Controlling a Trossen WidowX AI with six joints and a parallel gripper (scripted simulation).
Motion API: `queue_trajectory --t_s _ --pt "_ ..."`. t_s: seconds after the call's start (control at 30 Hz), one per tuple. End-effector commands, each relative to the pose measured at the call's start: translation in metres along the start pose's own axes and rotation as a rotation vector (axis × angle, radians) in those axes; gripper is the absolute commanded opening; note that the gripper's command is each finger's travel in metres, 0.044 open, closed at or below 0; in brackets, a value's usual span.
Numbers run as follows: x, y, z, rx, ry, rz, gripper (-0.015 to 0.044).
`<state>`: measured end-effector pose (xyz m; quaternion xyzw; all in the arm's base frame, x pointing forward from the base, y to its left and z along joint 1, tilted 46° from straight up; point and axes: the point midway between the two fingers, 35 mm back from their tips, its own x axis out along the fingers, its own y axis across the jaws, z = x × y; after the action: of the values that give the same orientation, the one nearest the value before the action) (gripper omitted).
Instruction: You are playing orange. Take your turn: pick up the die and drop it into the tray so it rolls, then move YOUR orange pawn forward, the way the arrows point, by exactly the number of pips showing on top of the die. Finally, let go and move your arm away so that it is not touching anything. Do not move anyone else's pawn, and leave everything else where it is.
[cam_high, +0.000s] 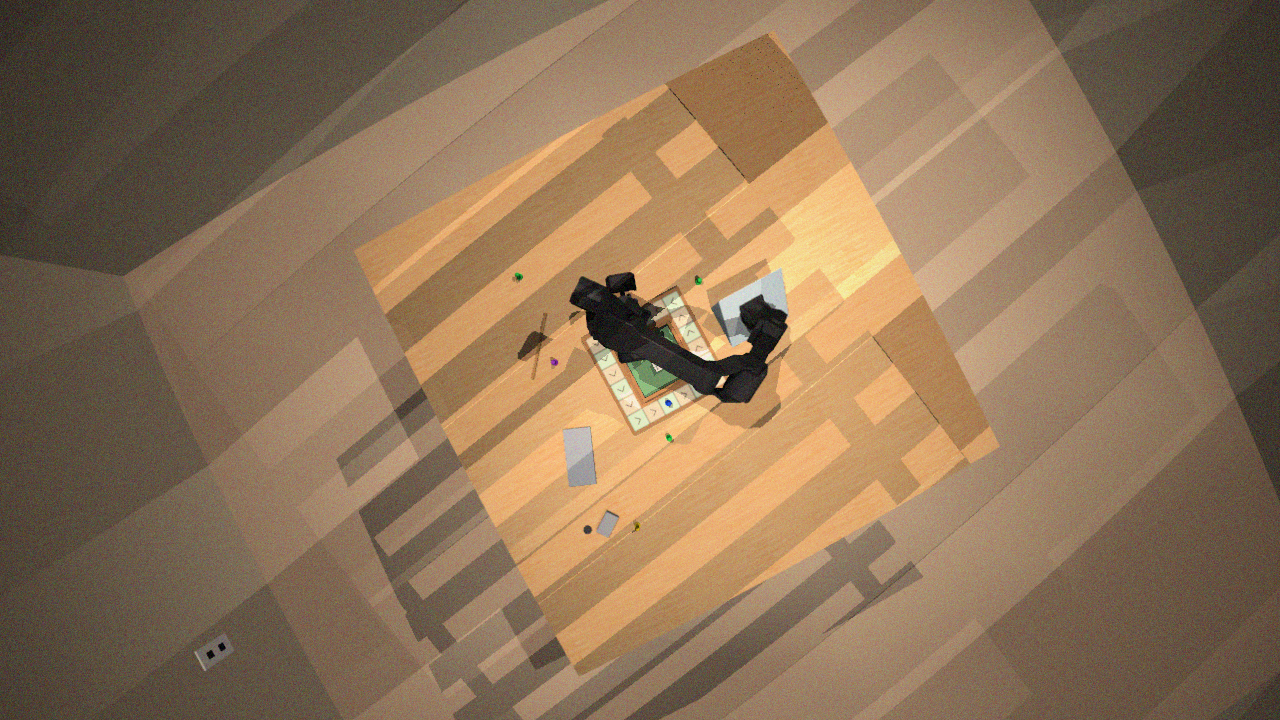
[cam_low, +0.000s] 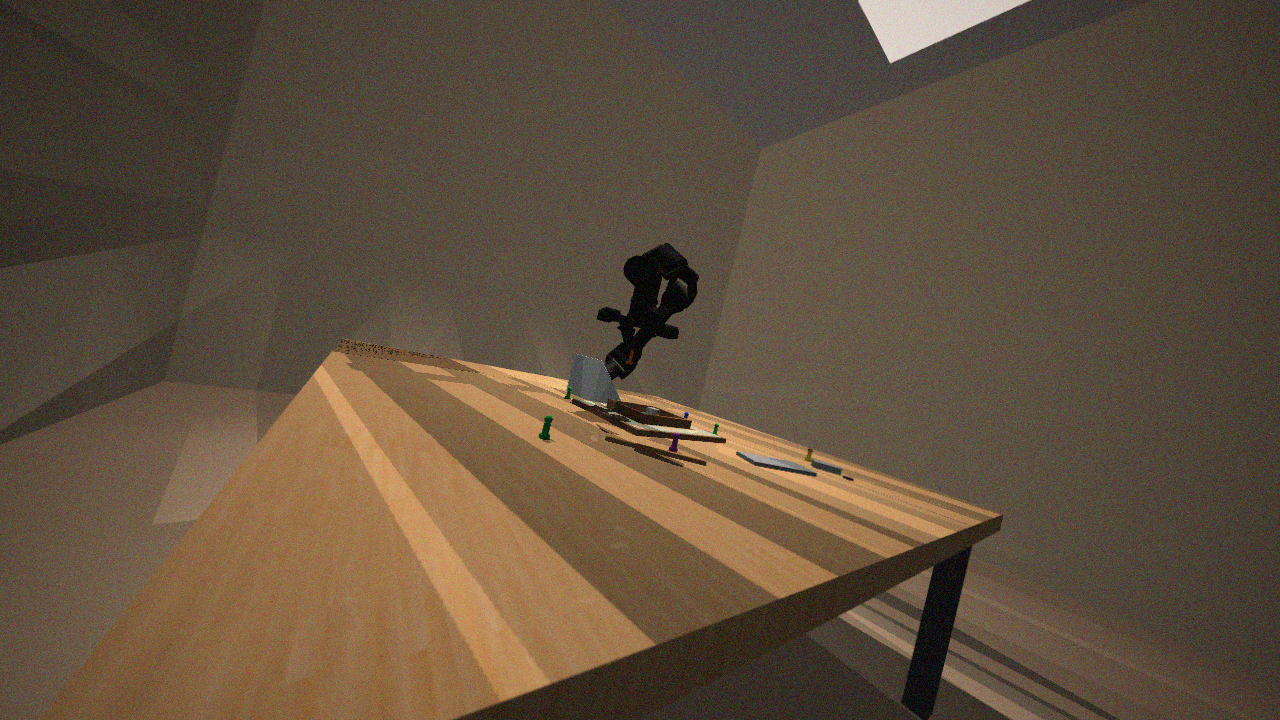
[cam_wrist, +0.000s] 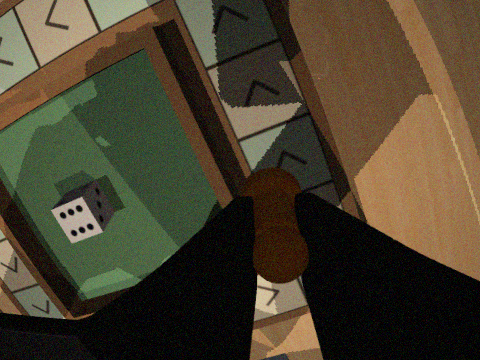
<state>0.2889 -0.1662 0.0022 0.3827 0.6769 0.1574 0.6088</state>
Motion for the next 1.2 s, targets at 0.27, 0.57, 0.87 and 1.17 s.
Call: queue_trajectory --t_s 0.27,0.57,0.87,1.17 --pt "0.013 0.047 0.015 0.009 -0.002 -0.029 0.0" --pt "0.035 0.107 0.03 0.001 -0.011 -0.031 0.0" --pt "0.06 0.17 0.033 -0.006 -0.006 -0.009 0.0" --pt "0.073 0.202 0.03 -0.011 0.003 0.009 0.0"
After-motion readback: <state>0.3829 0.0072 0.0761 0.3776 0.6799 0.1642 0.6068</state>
